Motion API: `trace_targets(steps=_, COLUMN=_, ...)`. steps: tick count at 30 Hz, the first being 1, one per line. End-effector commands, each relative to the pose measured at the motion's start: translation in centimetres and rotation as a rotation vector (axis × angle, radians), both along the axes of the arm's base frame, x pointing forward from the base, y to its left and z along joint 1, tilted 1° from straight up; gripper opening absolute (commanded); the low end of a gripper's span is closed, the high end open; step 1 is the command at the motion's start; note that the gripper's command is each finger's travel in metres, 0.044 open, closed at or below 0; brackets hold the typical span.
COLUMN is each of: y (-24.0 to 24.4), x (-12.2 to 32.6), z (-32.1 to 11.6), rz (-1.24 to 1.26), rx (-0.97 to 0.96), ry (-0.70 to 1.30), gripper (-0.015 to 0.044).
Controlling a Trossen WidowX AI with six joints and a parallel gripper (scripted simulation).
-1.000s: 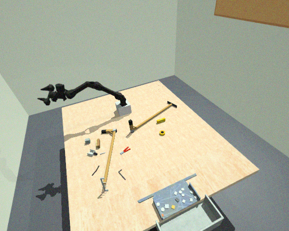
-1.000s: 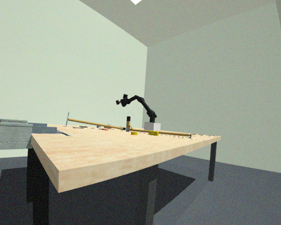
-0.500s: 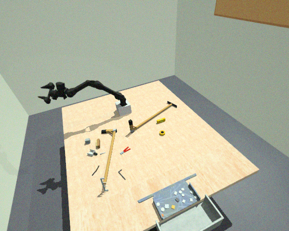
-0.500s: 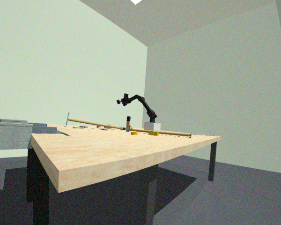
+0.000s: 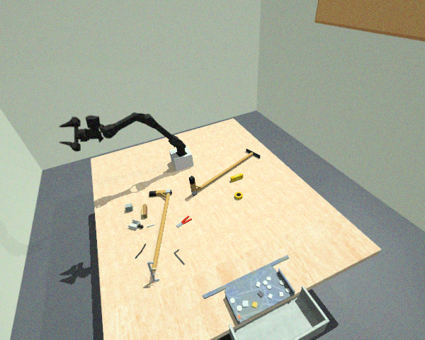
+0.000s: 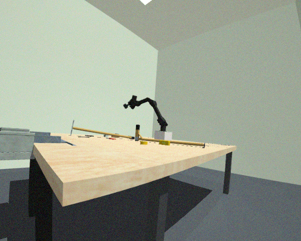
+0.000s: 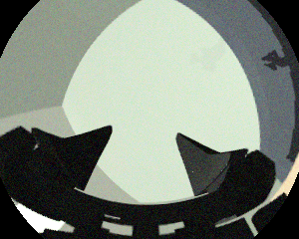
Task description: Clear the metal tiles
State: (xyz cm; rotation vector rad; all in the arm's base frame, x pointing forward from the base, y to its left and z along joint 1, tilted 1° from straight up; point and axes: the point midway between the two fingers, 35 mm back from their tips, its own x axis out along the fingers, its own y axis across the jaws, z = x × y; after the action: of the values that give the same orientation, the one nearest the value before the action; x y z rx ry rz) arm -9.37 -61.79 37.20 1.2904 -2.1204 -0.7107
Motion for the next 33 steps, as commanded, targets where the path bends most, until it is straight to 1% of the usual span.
trace_targets(steps=1, y=0.7, x=2.0, z=0.6, rz=0.03, rx=0.045, ry=0.069, gripper=0.044)
trace_targets(steps=16, y=4.5, x=9.0, z=3.2, rz=0.139, rx=0.158, ry=0.326, gripper=0.044)
trace_targets(steps=33, y=10.1, x=15.7, z=5.0, rz=0.267, rx=0.238, ry=0.636, gripper=0.044)
